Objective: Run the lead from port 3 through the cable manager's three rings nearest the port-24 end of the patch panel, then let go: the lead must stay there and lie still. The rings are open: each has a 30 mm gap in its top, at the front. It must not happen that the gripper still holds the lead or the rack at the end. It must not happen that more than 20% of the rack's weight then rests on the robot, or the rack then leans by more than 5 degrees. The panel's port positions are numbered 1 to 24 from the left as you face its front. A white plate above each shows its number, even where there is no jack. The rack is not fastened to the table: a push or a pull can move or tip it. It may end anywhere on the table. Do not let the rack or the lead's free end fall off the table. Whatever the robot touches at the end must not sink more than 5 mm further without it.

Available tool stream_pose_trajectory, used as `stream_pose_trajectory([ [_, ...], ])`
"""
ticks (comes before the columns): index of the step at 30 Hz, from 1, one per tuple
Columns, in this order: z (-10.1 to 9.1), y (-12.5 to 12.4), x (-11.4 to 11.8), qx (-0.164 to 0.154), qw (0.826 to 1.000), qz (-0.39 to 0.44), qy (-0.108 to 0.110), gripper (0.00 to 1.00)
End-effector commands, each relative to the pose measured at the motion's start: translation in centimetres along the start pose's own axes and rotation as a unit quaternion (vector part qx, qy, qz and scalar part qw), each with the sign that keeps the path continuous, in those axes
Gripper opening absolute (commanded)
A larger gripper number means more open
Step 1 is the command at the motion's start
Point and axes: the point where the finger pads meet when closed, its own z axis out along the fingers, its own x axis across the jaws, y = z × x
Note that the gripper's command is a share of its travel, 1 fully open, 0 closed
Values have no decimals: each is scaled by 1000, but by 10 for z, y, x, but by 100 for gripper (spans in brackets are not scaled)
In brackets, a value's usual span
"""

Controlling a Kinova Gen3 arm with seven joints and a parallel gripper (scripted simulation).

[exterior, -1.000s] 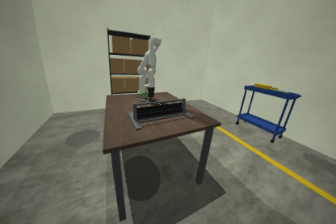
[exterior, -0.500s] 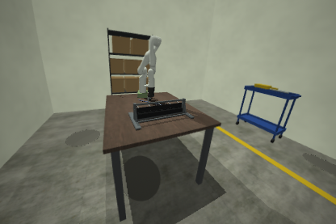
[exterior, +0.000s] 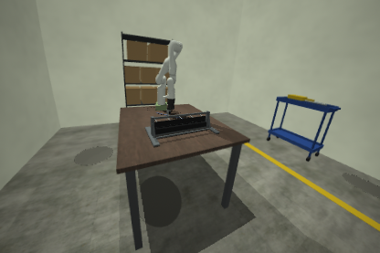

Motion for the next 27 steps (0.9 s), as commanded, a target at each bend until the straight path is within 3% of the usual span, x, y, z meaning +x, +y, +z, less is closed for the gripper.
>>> stream_pose_trajectory([
  [1,1,-2,1,1,1000,-4,1,67],
  [27,8,-2,1,1,1000,-4,1,67],
])
